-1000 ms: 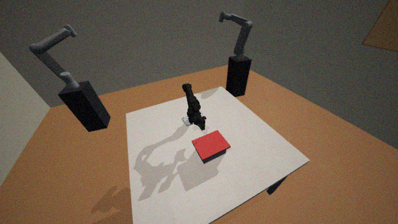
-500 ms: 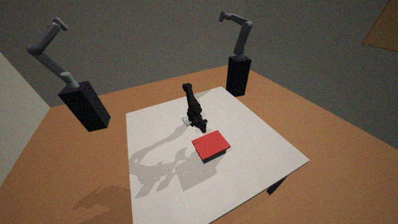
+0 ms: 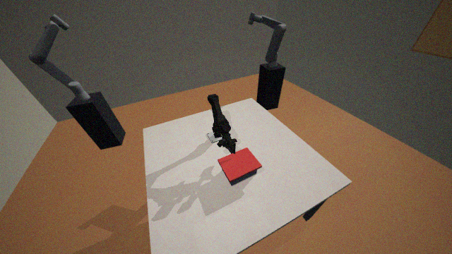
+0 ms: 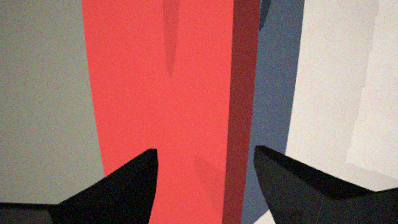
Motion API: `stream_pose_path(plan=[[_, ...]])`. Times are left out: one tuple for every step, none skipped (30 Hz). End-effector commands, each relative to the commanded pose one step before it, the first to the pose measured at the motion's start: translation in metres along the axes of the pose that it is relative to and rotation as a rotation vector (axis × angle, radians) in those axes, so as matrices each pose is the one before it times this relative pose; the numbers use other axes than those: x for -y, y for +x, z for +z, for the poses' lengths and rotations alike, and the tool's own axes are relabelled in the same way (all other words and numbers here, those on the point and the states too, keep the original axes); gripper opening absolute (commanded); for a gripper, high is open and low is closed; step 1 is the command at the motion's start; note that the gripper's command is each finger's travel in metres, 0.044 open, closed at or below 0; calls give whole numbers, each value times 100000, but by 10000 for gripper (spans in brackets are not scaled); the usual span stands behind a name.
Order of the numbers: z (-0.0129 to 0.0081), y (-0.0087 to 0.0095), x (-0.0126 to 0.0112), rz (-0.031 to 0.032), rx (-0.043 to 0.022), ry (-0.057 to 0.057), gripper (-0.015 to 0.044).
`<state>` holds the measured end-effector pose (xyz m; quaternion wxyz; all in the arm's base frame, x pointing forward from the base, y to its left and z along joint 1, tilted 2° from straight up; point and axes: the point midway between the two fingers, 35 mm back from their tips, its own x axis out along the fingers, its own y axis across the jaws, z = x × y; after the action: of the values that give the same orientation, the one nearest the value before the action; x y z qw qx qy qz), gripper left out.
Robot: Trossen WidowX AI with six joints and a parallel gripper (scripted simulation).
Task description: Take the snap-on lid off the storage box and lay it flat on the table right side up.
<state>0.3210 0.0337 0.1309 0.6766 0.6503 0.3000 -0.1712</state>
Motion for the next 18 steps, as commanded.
stream_pose_path(plan=[[46,808,305,-629,423,769,235],[-6,161,20,15,-1,10,235],[-7,161,21,15,-1,10,235],[-7,160,22,15,-1,10,235],[-6,130,19,12,-1,8,235],[-4,79,12,8,0,5,235],[-1,26,4,3,0,2,235],[0,0,0,0,0,0,228],[0,0,0,0,0,0,222],[0,0,0,0,0,0,215],[0,0,0,0,0,0,208],[0,0,0,0,0,0,202],[0,0,0,0,0,0,195],[0,0,0,0,0,0,188],[0,0,0,0,0,0,182],[0,0,0,0,0,0,175],[0,0,0,0,0,0,168],[0,0,0,0,0,0,162]])
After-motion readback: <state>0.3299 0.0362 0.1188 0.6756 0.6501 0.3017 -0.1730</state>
